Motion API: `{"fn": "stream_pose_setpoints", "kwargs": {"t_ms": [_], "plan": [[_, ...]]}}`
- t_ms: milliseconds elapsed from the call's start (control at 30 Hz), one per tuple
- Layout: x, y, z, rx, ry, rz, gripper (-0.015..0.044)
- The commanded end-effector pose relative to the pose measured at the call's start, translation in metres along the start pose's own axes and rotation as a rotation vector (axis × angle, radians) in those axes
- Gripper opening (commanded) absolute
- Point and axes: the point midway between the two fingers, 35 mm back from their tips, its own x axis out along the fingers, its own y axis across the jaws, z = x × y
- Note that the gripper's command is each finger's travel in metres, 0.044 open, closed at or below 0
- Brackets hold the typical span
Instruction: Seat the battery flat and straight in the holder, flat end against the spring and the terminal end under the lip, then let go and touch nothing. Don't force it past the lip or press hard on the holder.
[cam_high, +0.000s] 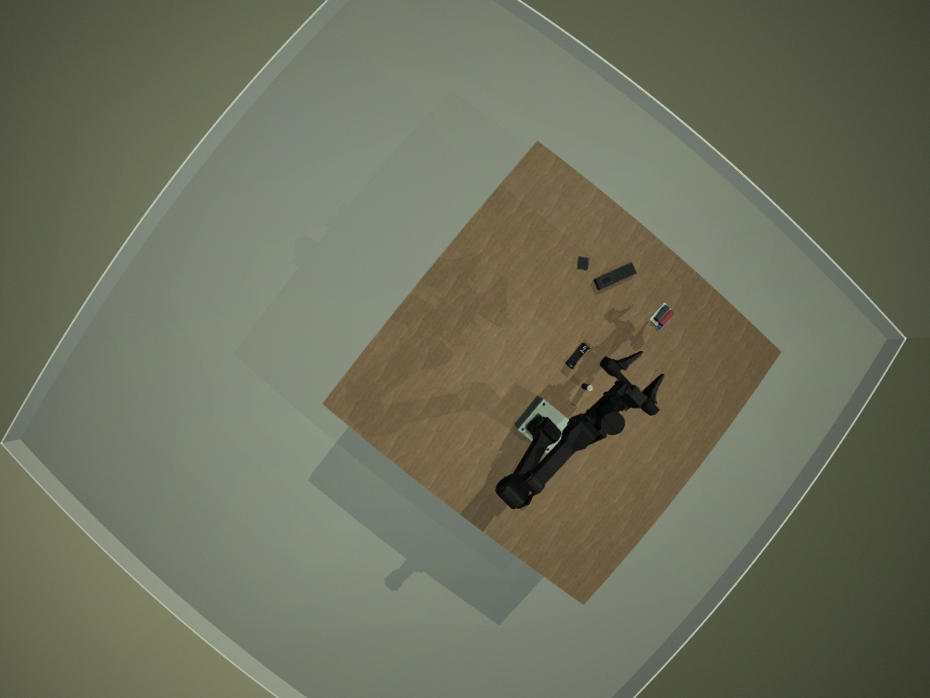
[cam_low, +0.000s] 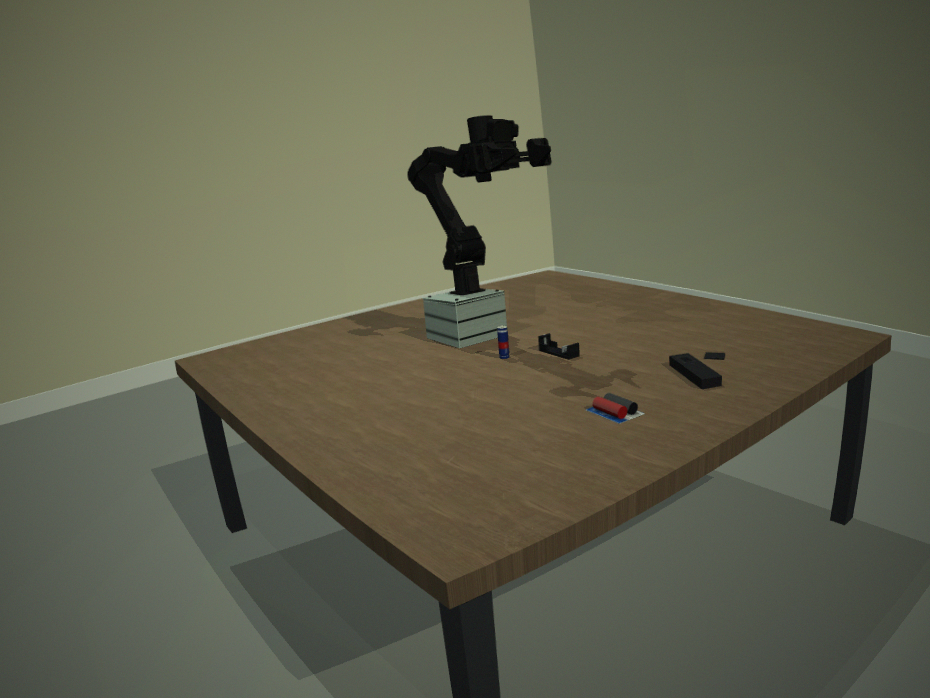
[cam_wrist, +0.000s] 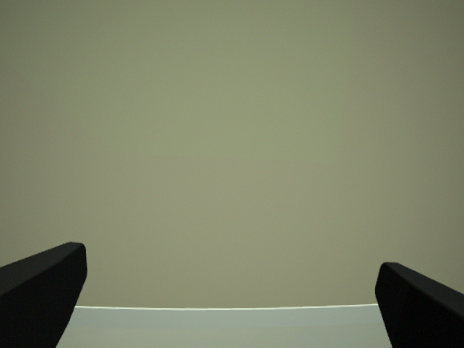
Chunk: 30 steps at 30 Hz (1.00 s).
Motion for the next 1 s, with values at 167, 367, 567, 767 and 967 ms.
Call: {"fn": "stream_pose_setpoints", "kwargs": {"t_ms": [167,367,567,767,967], "plan": [[0.025,-0.010,-0.087,0.244,0.409,-0.083,0.0242],[0.009,-0.022,-0.194,0.544,0.932,-0.347,0.0085],[-0.047,-0.029,-0.265,0.758,1.394,-0.778,0.0000],[-0.064,-0.029,-0.275,0.788,1.493,-0.905,0.0000],[-0.063,-0.030,-0.290,0.788,1.492,-0.905,0.0000]]}}
